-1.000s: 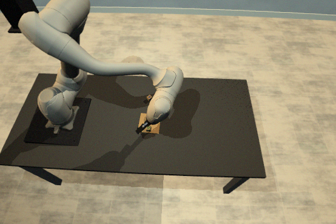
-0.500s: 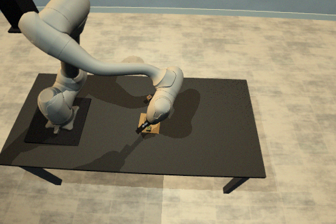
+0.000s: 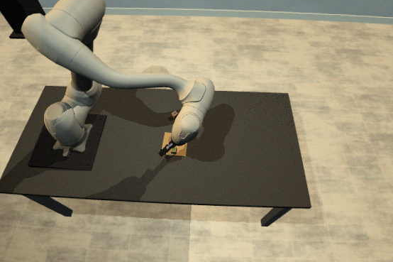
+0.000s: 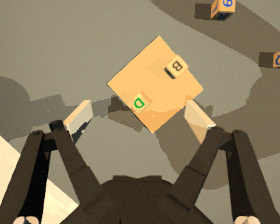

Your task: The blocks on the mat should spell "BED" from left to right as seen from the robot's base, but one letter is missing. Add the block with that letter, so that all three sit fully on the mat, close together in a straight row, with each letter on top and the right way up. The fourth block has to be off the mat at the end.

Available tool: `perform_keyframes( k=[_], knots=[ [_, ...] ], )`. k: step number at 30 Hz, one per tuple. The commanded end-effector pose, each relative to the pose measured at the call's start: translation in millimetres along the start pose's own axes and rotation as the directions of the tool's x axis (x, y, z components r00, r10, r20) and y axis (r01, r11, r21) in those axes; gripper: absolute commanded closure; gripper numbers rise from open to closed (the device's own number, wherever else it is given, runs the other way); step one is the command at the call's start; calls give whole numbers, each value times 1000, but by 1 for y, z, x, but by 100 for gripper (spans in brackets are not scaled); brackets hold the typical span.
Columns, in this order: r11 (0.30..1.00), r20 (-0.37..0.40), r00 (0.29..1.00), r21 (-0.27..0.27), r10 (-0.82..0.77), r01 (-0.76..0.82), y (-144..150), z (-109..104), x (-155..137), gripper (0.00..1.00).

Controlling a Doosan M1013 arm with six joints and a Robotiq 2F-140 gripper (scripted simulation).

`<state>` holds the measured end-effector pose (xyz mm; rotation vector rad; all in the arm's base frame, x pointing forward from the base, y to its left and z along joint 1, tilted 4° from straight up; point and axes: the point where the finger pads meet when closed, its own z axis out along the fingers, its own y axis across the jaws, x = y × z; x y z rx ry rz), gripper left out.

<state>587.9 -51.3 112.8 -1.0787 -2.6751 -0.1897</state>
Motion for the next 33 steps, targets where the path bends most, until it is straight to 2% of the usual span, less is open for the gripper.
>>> perform_keyframes(
  k=[1, 4, 6, 9, 11, 15, 21, 23, 27, 33],
  knots=[
    [1000, 1, 1000, 0, 0, 0, 0, 0, 0, 0],
    [1000, 26, 1000, 14, 0, -1, 21, -3, 2, 0],
    [1000, 26, 1000, 14, 0, -1, 21, -3, 2, 0],
    [999, 102, 995, 42, -1, -3, 83, -9, 12, 0],
    [999, 126, 992, 46, -2, -3, 102, -11, 17, 0],
    [999, 195, 981, 50, -6, -4, 160, -17, 36, 0],
    [1000, 288, 957, 30, -10, 2, 245, -24, 78, 0],
    [1000, 288, 957, 30, -10, 2, 245, -24, 78, 0],
    [1000, 339, 941, 6, -11, 10, 296, -28, 111, 0],
    [1000, 342, 940, 4, -11, 10, 299, -28, 113, 0]
  ],
)
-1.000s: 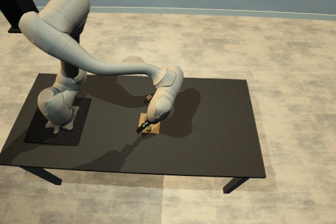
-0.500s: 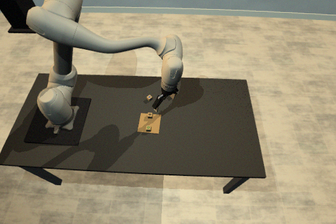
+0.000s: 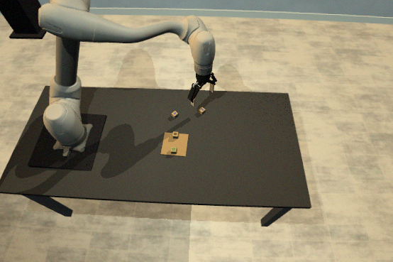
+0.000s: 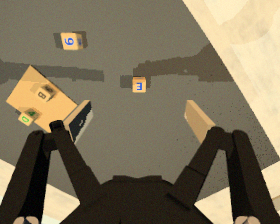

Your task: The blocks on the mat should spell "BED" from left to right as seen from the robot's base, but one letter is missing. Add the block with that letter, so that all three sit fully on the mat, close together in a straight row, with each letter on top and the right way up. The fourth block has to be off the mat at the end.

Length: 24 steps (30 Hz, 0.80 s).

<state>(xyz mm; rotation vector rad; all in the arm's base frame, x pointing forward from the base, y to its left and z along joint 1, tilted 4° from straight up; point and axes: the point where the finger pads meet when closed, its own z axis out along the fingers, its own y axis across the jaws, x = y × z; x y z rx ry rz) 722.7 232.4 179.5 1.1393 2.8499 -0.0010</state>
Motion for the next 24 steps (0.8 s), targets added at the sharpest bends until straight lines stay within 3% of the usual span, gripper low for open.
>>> perform_keyframes(
  k=[1, 12, 22, 24],
  knots=[
    [1000, 0, 1000, 0, 0, 0, 0, 0, 0, 0],
    [1000, 0, 1000, 0, -17, 17, 0, 0, 0, 0],
    [919, 0, 919, 0, -394, 394, 0, 8, 0, 0],
    [919, 0, 919, 0, -394, 394, 0, 8, 0, 0]
  ],
)
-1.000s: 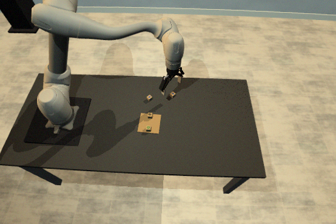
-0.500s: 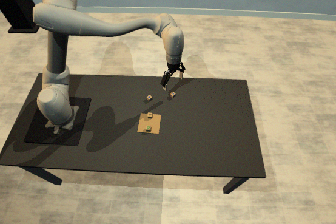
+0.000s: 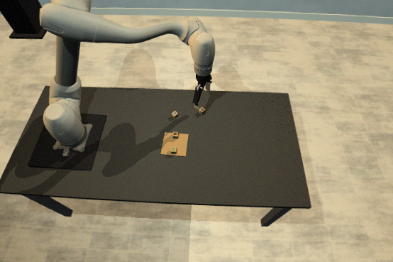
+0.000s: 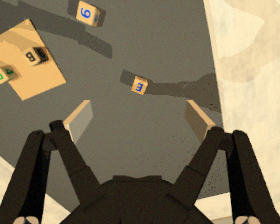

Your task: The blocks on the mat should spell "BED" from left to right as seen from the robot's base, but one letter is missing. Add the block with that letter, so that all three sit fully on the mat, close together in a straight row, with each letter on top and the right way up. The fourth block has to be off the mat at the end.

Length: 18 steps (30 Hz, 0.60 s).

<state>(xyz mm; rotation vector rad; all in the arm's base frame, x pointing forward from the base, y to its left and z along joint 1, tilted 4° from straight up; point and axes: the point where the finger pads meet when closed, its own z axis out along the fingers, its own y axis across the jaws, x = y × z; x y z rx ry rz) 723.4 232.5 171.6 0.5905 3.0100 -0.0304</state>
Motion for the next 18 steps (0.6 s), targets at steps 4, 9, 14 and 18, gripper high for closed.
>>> perform_keyframes(
  k=[4, 9, 14, 18],
  knots=[
    [977, -3, 977, -6, -214, 214, 0, 4, 0, 0],
    [916, -2, 916, -6, -401, 401, 0, 8, 0, 0],
    [822, -1, 822, -7, -570, 570, 0, 12, 0, 0],
    [740, 0, 740, -7, -672, 672, 0, 15, 0, 0]
  ],
)
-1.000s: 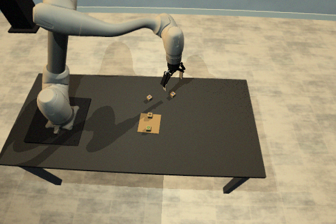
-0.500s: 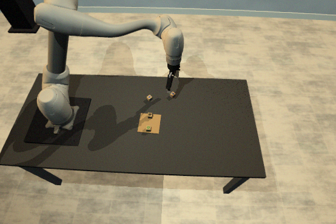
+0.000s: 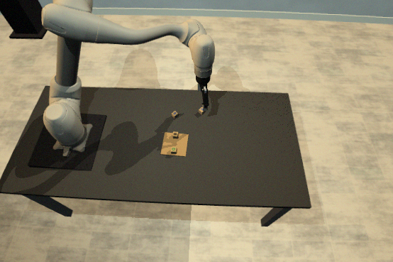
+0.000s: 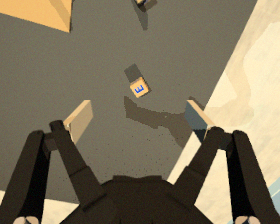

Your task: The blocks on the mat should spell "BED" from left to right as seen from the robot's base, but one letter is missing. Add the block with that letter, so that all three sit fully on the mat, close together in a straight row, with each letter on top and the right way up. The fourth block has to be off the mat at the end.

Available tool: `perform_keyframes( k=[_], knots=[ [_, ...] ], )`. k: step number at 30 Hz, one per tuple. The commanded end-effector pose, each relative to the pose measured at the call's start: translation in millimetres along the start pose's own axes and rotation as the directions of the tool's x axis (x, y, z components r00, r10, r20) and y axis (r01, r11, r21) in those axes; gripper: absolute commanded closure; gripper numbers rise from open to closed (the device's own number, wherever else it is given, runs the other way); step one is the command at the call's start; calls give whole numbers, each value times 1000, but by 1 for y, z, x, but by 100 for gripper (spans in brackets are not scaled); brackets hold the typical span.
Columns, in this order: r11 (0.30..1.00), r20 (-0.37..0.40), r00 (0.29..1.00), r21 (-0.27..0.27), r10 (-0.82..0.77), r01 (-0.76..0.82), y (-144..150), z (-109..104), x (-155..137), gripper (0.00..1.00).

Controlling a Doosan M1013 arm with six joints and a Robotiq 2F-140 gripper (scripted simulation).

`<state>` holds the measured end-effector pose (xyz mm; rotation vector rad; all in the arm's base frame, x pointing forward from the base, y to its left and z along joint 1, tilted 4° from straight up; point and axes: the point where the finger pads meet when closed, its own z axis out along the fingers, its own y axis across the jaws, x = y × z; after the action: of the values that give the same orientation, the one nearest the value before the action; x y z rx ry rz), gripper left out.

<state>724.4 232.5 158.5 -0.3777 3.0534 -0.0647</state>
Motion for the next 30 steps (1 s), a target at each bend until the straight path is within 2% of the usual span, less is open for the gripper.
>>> perform_keyframes(
  k=[1, 5, 11, 14, 18, 19, 30],
  knots=[
    [990, 0, 990, -7, -139, 139, 0, 3, 0, 0],
    [962, 1, 962, -7, -272, 272, 0, 5, 0, 0],
    [877, 3, 877, -6, -480, 480, 0, 10, 0, 0],
    [848, 3, 848, -6, -530, 530, 0, 11, 0, 0],
    [845, 3, 845, -6, -535, 535, 0, 11, 0, 0],
    [845, 3, 845, -6, -535, 535, 0, 11, 0, 60],
    [845, 3, 845, -6, -535, 535, 0, 11, 0, 60]
  ],
)
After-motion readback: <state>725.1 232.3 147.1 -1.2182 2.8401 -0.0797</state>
